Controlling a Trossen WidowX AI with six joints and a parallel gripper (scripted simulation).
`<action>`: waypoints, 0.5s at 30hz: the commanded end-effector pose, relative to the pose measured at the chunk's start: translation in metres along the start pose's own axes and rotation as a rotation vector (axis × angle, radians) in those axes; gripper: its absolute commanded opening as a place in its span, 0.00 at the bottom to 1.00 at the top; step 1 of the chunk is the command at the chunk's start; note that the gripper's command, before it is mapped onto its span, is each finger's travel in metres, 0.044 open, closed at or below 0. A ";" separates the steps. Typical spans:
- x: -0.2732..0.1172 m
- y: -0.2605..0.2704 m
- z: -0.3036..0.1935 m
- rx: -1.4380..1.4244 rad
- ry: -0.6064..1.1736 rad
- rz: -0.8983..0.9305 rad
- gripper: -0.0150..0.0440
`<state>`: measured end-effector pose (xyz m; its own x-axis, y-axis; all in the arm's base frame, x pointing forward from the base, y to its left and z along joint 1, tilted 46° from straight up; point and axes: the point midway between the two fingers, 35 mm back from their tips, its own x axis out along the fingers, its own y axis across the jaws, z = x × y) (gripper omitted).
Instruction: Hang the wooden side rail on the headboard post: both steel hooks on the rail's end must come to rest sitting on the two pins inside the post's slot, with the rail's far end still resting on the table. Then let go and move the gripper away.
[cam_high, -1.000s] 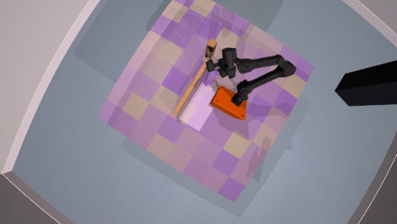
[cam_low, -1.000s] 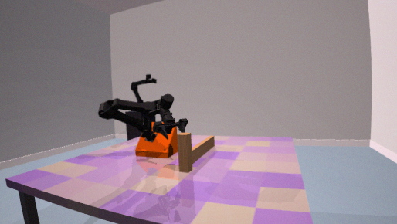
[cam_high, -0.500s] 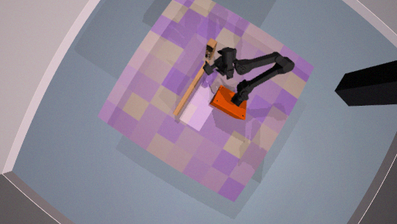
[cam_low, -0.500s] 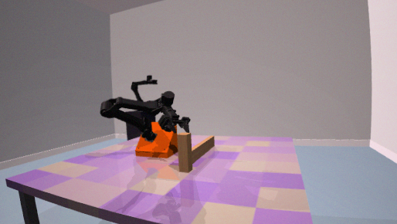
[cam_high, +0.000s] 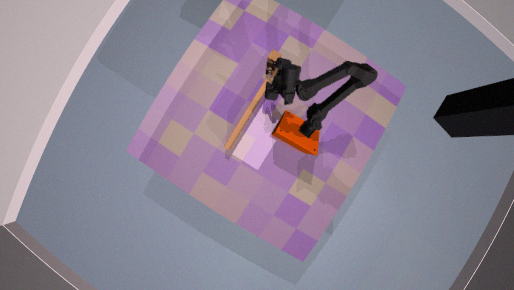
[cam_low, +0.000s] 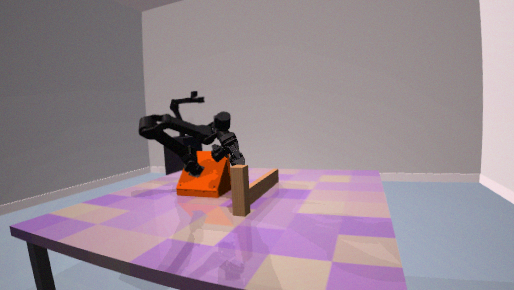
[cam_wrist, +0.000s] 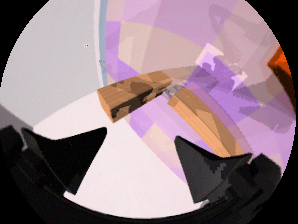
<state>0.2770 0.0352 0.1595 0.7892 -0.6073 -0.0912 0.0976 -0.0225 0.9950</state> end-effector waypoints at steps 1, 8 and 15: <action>0.002 -0.005 -0.002 -0.231 -0.030 0.015 1.00; 0.004 -0.011 -0.005 -0.572 -0.076 0.025 1.00; 0.006 -0.018 -0.006 -0.911 -0.122 0.012 1.00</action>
<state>0.2841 0.0384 0.1486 0.7490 -0.6616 -0.0352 0.4591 0.4800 0.7476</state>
